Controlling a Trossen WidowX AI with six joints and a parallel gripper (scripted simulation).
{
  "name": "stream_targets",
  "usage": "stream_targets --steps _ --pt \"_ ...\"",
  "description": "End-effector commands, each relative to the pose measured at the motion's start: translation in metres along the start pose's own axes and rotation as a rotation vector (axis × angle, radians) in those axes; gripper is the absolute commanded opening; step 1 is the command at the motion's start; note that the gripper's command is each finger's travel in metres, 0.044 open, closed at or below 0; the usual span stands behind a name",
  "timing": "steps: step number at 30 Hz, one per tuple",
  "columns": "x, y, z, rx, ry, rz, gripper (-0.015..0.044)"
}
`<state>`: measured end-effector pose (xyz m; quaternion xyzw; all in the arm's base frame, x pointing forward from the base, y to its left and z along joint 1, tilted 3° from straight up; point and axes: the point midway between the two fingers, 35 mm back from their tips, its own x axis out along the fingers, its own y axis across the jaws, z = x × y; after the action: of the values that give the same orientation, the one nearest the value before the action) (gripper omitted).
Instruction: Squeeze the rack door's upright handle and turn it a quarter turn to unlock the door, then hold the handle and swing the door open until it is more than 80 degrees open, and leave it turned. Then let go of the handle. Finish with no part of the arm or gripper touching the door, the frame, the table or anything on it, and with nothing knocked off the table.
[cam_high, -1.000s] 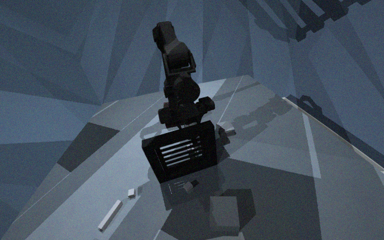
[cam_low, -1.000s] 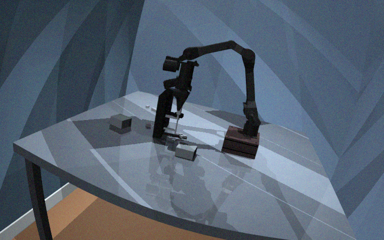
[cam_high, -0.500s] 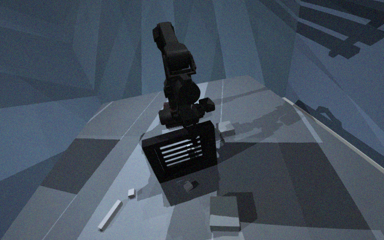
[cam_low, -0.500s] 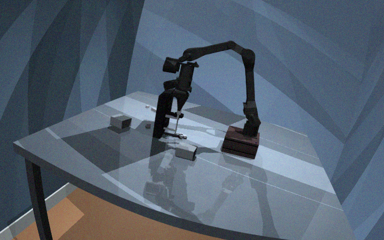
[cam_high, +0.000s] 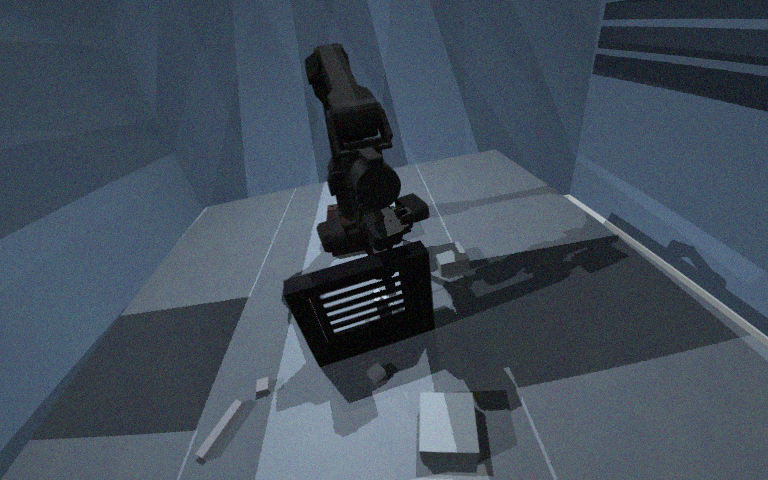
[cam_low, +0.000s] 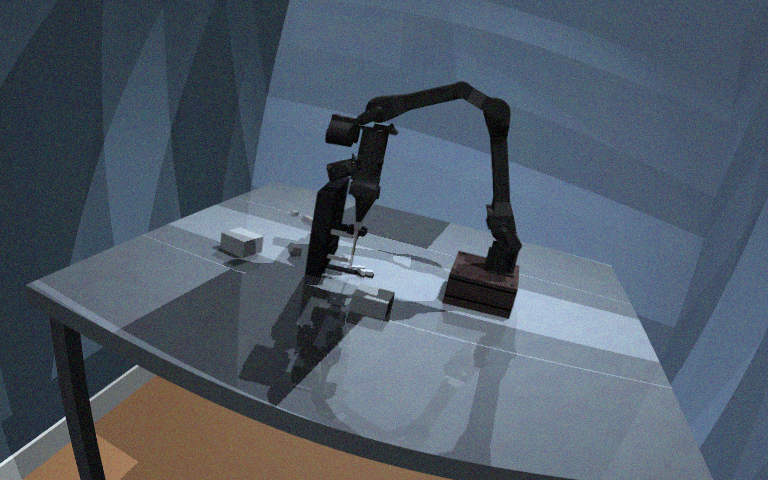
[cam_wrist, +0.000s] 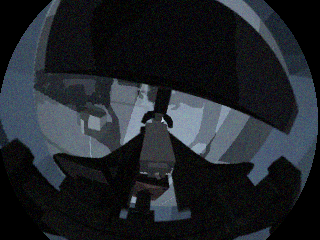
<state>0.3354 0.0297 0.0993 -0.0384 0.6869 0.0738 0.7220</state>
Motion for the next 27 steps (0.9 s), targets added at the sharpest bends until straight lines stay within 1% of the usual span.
stream_targets --steps 1,27 --pt "0.0011 0.0000 -0.0004 -0.167 0.003 0.001 0.0024" --pt "0.0012 0.0000 -0.0004 -1.449 0.002 0.003 0.0024"
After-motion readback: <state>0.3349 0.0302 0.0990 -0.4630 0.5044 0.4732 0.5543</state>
